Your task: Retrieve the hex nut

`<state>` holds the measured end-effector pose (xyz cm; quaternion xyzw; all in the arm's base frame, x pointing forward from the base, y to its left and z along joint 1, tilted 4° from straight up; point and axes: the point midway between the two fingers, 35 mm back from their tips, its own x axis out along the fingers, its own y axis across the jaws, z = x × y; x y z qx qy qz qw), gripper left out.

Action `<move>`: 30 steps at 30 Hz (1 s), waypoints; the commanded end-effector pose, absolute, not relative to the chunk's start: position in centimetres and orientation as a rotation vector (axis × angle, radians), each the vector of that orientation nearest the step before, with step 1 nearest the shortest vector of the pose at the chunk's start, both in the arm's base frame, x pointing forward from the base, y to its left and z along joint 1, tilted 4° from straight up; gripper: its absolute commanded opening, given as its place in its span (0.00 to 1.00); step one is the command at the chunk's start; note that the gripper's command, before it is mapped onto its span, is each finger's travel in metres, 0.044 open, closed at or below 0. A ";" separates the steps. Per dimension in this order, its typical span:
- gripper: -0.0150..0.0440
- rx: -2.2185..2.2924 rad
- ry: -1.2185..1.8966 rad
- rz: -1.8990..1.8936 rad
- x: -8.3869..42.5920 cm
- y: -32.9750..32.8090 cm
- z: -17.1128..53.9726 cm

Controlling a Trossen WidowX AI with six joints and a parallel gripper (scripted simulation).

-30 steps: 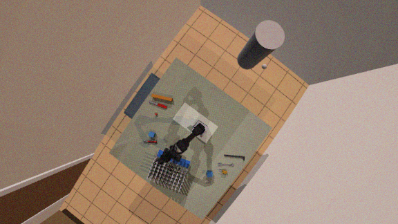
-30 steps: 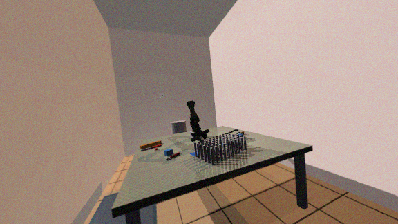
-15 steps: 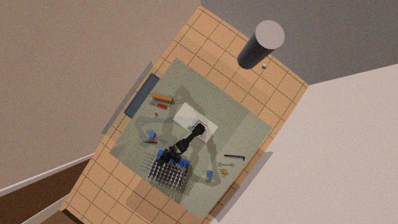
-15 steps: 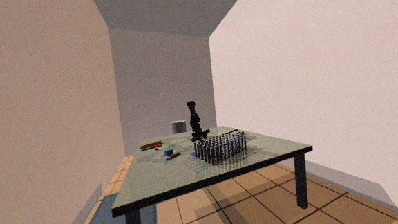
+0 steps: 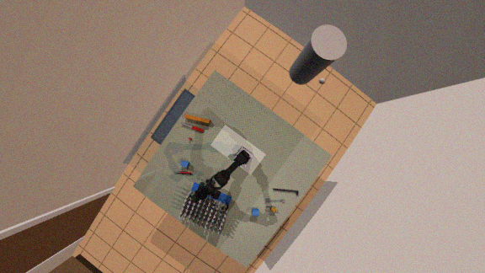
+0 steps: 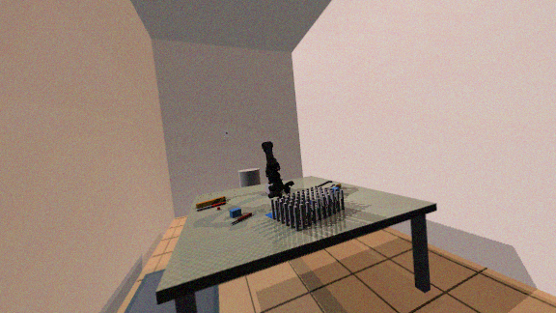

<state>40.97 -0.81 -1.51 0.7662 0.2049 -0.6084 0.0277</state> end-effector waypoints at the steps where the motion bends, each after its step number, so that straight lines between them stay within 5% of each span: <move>1: 0.25 2.375 0.624 -1.869 41.5 -0.8 -1.2; 30: 0.25 2.376 0.624 -1.867 42.2 -0.6 -2.2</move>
